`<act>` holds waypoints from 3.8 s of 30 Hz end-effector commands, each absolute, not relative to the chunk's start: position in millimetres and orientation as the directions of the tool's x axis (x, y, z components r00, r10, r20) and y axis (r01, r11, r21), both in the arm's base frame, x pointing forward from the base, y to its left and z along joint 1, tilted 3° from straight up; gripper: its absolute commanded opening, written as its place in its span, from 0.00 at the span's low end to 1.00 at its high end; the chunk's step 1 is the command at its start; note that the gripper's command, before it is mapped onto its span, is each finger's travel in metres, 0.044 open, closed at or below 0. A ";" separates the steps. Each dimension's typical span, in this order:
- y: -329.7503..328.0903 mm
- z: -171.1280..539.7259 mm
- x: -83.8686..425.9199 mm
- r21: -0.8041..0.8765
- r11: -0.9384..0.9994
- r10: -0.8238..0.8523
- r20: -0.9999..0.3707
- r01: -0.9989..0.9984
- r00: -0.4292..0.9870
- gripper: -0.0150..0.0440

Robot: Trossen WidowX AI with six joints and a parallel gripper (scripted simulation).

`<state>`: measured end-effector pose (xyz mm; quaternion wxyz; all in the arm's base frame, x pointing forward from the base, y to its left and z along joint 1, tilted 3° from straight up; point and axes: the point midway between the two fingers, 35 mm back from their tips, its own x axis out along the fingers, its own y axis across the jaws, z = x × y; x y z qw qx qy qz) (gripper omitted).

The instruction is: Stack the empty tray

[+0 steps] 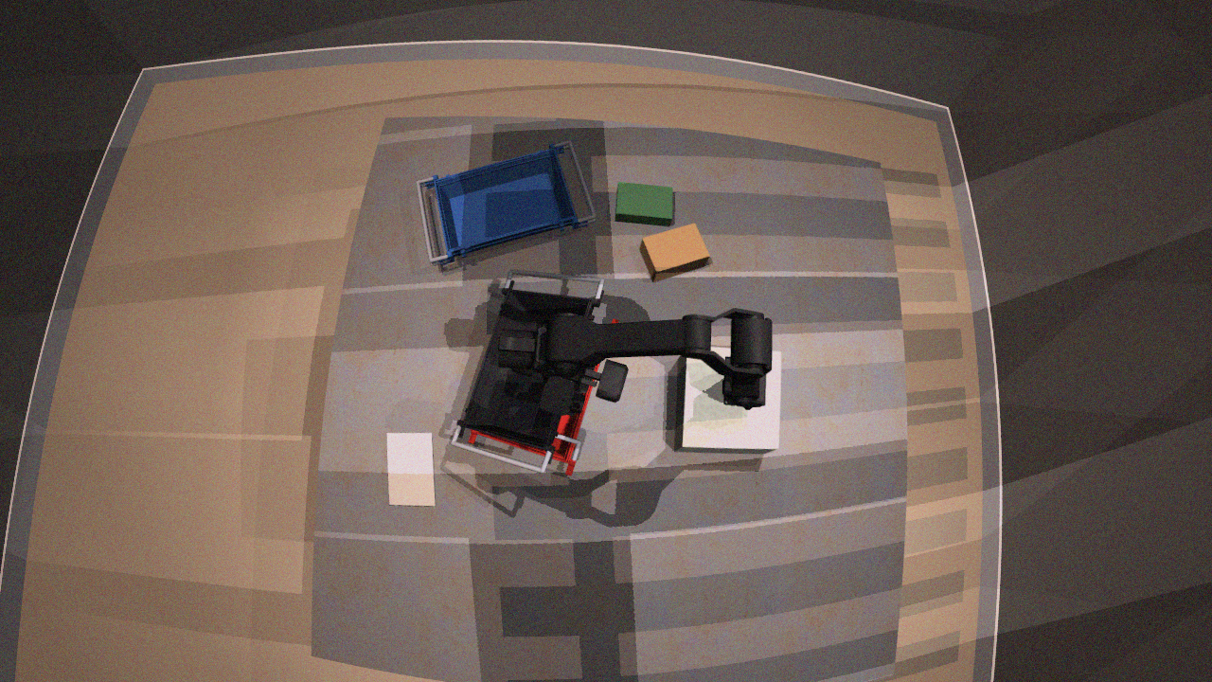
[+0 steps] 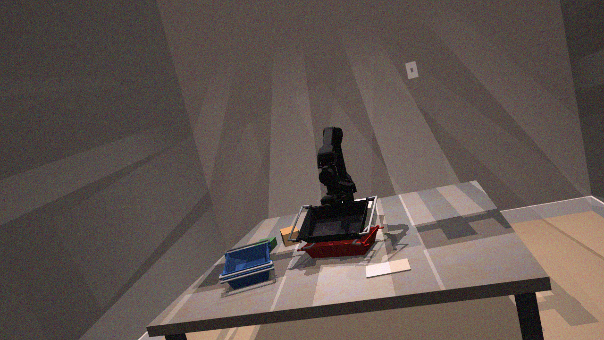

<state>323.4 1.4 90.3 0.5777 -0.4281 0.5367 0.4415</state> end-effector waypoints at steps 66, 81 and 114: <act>9.5 50.7 300.9 -0.029 0.245 0.052 -0.998 -0.969 0.042 0.25; 9.9 47.9 300.1 -0.028 0.245 0.052 -0.998 -0.969 0.042 0.25; 10.8 41.5 298.1 -0.028 0.245 0.052 -0.998 -0.969 0.042 0.25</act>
